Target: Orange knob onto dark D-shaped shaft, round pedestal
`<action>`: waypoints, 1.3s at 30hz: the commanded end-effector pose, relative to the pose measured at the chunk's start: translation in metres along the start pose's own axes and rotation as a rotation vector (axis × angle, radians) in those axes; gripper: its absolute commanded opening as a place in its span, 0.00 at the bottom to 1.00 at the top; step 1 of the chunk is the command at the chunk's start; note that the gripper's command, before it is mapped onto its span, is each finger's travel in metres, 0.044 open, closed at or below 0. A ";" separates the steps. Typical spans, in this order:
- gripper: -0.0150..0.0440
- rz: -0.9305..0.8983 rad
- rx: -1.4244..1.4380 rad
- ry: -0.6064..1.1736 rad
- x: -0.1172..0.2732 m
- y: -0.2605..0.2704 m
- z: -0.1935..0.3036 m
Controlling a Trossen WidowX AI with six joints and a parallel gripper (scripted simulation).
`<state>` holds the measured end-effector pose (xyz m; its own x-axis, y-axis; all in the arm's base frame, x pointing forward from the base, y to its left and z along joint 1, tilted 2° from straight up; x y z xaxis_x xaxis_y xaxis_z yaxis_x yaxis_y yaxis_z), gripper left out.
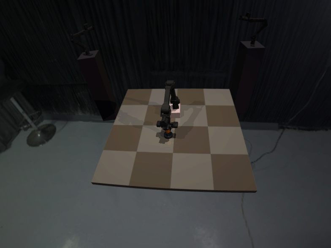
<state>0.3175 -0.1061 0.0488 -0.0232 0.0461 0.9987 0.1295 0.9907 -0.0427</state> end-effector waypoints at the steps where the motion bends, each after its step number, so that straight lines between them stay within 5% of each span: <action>1: 0.25 0.000 0.004 -0.001 0.003 0.000 0.000; 39: 0.25 0.000 0.056 -0.001 0.003 0.001 0.001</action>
<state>0.3174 -0.1060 0.0490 -0.0253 0.0467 0.9986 0.0773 0.9960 -0.0446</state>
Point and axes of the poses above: the point midway between the two fingers, 35 mm back from their tips, its own x axis back along the fingers, its own y axis across the jaws, z = x × y, the point moved 1 cm from there along x, back along the fingers, and after that the axes turned 5 degrees about x, right-handed, at the moved point
